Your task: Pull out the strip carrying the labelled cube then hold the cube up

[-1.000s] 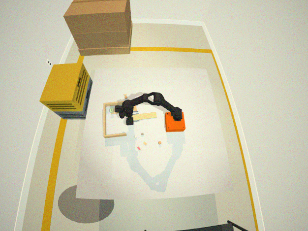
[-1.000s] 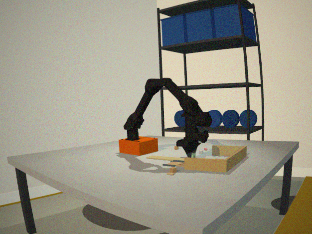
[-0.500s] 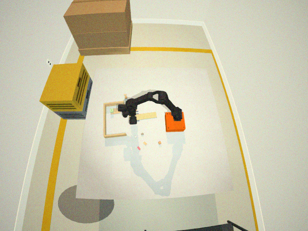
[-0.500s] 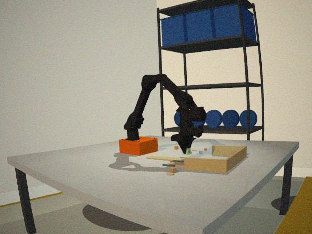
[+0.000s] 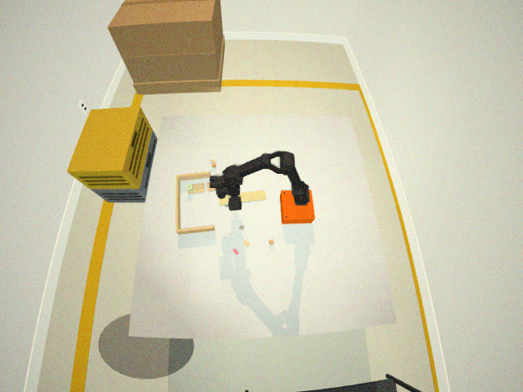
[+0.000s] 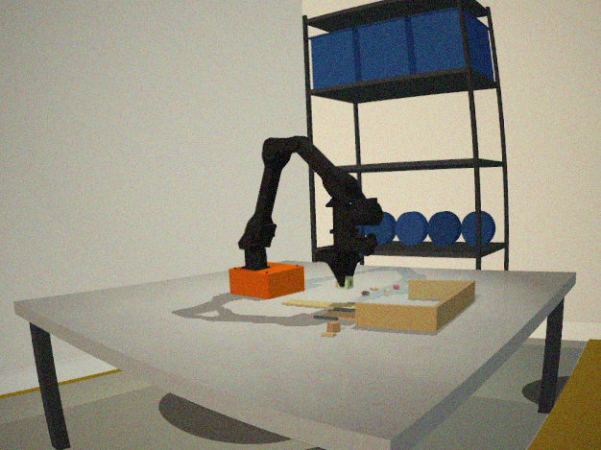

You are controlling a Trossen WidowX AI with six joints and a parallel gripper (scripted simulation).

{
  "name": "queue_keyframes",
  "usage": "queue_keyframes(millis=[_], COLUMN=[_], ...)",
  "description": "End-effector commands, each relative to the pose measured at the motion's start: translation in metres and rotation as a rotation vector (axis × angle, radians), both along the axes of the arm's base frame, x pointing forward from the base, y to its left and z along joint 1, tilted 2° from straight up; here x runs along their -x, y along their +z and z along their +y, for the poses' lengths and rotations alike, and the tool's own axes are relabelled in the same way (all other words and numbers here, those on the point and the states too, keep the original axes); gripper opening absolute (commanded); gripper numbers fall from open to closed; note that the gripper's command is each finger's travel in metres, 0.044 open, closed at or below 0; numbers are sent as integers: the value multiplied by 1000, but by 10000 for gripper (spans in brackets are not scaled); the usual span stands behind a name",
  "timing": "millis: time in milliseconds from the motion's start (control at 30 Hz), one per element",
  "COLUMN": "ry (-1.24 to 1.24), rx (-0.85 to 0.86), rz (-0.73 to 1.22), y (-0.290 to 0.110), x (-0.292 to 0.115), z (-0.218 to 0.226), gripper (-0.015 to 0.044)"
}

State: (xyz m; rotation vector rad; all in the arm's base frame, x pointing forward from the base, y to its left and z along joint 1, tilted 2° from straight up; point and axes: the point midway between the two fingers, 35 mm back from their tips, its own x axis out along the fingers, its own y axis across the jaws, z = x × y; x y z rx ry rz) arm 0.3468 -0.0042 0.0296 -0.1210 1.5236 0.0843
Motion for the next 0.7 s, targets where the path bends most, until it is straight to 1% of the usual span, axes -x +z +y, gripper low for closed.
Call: queue_keyframes(millis=[0, 267, 367, 533, 667], ry=[-5, -5, -5, -5, -5], rx=[3, 3, 3, 3, 3], rz=[-6, -4, -4, -4, -4], y=[1, -2, -1, 29, 34], x=[12, 41, 43, 45, 45], z=[0, 0, 0, 1, 1], gripper=[0, 0, 0, 0, 0])
